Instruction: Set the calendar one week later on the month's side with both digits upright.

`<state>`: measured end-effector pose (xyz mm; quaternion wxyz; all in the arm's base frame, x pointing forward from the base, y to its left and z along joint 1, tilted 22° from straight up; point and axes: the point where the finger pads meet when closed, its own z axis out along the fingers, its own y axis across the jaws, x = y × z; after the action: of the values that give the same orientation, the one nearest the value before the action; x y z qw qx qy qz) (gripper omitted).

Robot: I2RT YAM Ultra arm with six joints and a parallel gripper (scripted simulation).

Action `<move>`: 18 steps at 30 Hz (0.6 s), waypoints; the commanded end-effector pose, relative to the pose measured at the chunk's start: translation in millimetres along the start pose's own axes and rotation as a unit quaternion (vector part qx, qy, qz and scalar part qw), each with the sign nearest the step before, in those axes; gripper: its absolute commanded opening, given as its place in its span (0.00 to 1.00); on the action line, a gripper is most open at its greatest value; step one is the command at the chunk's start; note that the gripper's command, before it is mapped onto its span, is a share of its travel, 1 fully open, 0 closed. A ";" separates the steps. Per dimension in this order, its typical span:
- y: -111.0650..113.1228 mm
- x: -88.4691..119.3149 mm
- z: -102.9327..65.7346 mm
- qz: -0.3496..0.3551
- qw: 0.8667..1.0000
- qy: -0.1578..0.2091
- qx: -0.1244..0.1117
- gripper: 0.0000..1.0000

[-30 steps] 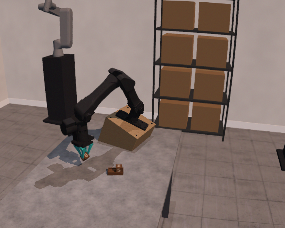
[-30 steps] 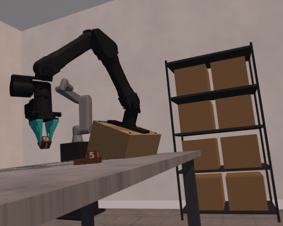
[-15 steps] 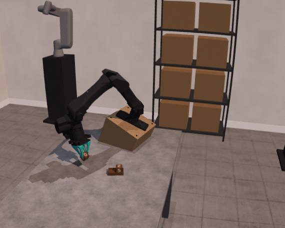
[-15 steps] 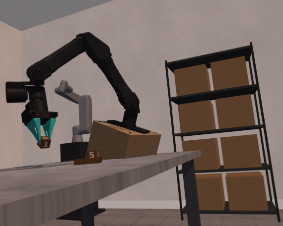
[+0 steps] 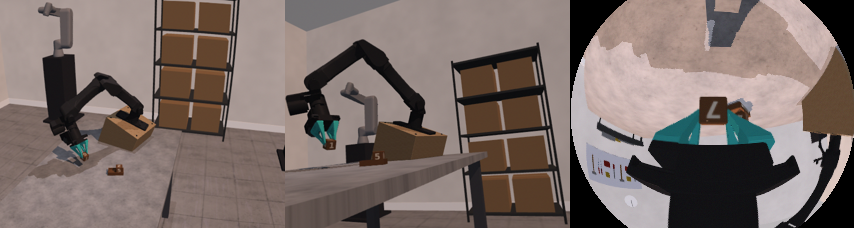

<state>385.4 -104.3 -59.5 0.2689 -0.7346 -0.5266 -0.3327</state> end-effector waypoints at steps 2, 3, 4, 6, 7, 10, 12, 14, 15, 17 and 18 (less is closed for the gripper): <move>1.8 8.5 -5.8 -0.006 1.000 0.028 -0.003 0.27; 1.4 8.3 -5.5 -0.007 0.999 0.040 -0.002 0.27; 1.1 8.2 -5.2 -0.007 0.998 0.054 0.000 0.27; 0.8 7.8 -5.1 -0.008 0.996 0.087 0.001 0.27; 1.0 7.5 -5.2 -0.008 0.995 0.102 0.000 0.27; 2.0 6.7 -5.9 -0.006 0.991 0.135 -0.004 0.27; 2.2 6.5 -6.1 -0.006 0.990 0.140 -0.005 0.27; 2.3 6.4 -6.1 -0.006 0.990 0.142 -0.006 0.27; 2.3 6.4 -6.2 -0.006 0.990 0.143 -0.006 0.27; 2.3 6.4 -6.2 -0.006 0.990 0.143 -0.006 0.27; 2.3 6.4 -6.2 -0.006 0.990 0.143 -0.006 0.27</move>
<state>384.4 -103.2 -63.7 0.3378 -0.6821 -0.4895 -0.4254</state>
